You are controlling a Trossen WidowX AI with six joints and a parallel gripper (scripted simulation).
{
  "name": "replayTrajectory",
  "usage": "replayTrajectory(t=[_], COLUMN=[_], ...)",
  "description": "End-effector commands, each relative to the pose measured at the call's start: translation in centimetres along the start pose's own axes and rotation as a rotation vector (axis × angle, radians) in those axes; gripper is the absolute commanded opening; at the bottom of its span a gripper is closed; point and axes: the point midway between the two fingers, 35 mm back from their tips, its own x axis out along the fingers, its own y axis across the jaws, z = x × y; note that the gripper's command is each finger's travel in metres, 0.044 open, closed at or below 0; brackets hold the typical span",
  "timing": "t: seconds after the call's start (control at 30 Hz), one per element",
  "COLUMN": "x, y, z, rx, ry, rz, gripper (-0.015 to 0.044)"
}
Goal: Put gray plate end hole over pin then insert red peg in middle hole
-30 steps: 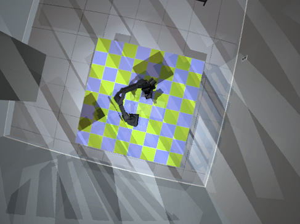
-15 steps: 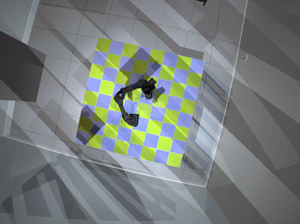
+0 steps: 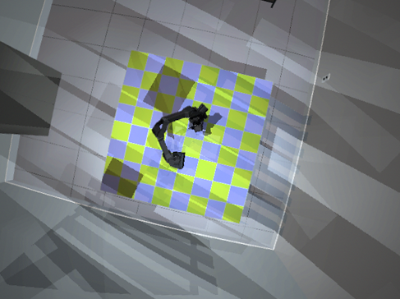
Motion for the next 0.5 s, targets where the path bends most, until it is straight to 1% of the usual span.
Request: replayTrajectory(t=[0.0,0.47], x=[-0.09,0.09], y=[0.05,0.03], z=[0.01,0.07], rx=[-0.002,-0.002], ry=[-0.002,-0.002], rz=[0.001,0.001], gripper=[0.0,0.0])
